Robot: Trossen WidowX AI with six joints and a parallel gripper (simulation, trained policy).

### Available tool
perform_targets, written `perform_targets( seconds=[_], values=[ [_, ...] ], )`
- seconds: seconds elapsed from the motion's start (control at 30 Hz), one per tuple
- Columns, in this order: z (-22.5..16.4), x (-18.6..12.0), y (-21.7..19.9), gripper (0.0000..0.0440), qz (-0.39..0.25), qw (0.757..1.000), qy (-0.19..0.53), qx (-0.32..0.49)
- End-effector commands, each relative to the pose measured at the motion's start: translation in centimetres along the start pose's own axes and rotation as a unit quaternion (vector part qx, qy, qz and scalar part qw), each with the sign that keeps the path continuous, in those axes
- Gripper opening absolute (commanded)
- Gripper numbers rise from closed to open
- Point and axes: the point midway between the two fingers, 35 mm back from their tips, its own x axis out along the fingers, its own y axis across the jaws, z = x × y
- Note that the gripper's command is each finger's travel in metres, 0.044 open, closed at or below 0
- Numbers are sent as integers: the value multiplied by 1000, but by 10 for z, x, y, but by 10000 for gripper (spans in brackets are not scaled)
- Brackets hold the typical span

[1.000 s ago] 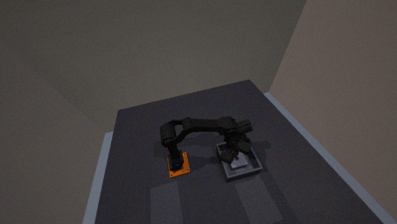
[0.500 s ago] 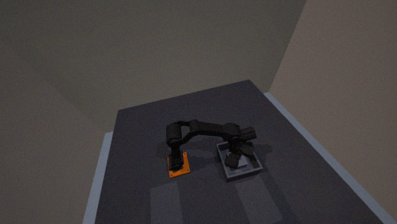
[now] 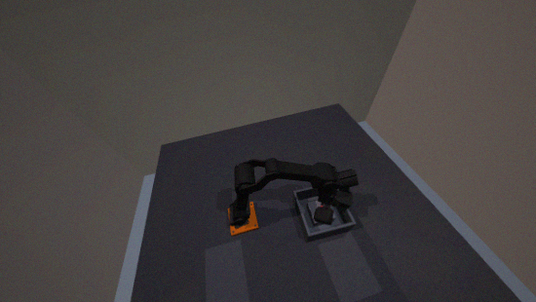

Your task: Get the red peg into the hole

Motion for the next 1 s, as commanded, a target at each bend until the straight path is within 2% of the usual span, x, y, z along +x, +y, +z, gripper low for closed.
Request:
perform_targets(
  seconds=[0.0, 0.17, 0.2, 0.8, 0.97],
  values=[
    [7, -1, 6, 304, 6, 1000, 11, -7],
    [15, -7, 19, 435, 22, 999, 20, -11],
    [17, -8, 22, 440, 26, 999, 22, -12],
    [45, -52, 77, 440, 101, 994, 32, -35],
    [53, -55, 82, 440, 99, 994, 29, -24]
  ],
)
